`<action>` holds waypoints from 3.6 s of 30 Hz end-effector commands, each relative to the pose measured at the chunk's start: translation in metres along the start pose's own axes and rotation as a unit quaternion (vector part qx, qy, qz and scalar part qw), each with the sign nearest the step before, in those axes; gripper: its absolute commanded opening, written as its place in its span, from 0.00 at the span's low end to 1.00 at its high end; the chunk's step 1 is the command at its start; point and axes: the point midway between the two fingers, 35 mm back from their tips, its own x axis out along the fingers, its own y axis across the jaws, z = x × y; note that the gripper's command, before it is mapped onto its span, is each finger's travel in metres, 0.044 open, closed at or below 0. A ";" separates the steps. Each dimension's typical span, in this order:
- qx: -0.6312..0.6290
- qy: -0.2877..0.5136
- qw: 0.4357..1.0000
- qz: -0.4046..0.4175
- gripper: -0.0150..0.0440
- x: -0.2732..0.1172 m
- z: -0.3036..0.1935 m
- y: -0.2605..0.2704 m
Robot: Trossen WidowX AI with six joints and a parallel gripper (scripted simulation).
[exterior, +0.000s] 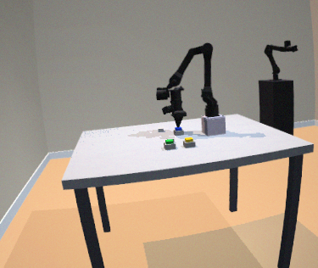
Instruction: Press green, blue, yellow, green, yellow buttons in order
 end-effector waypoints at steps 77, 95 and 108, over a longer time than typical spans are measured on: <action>-0.002 0.001 1.000 0.014 0.29 -0.029 0.005 0.259; -0.002 0.001 1.000 0.014 0.29 -0.006 0.005 0.260; -0.002 0.001 1.000 0.014 0.29 0.005 0.005 0.260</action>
